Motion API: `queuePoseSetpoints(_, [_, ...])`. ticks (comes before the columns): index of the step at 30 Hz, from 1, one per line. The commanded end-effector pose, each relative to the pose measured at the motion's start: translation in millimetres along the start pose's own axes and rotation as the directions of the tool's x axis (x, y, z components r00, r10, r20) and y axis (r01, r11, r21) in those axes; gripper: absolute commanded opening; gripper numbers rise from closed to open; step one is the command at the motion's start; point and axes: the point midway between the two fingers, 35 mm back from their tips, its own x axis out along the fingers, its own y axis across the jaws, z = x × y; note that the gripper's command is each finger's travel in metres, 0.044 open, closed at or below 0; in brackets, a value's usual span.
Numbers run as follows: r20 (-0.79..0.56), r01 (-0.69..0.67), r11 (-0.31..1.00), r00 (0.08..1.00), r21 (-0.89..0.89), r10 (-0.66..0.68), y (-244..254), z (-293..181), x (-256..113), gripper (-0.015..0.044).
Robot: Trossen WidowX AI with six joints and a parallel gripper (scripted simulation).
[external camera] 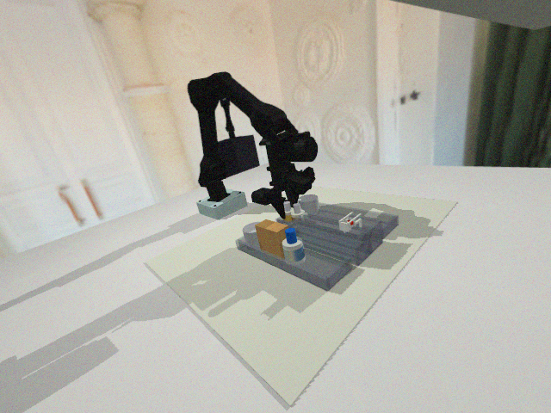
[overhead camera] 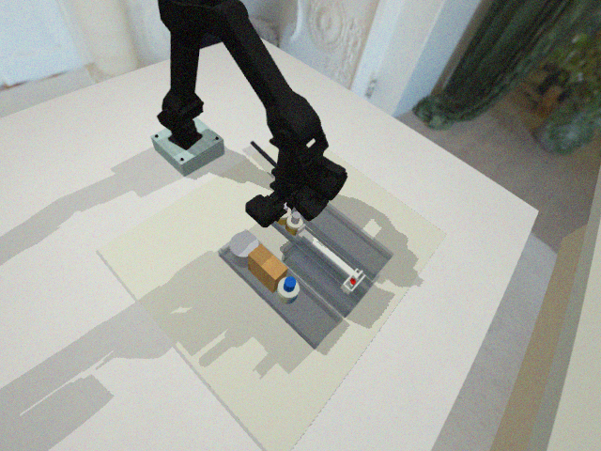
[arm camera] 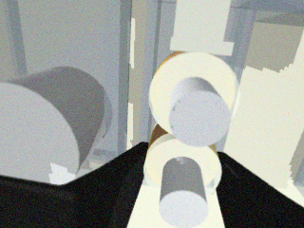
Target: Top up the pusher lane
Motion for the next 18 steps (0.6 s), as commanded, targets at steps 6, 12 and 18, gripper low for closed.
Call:
queuePoseSetpoints(6, [0.014, -0.001, 1.000, 1.000, -0.004, 0.001, 0.1, 1.8, -0.2, 0.0000])
queuePoseSetpoints(12, [0.014, -0.001, 1.000, 1.000, -0.004, 0.001, 0.1, 0.8, -0.1, 0.0000])
queuePoseSetpoints(18, [0.014, -0.001, 1.000, 1.000, -0.004, 0.001, 0.1, -0.2, -0.1, 0.0000])
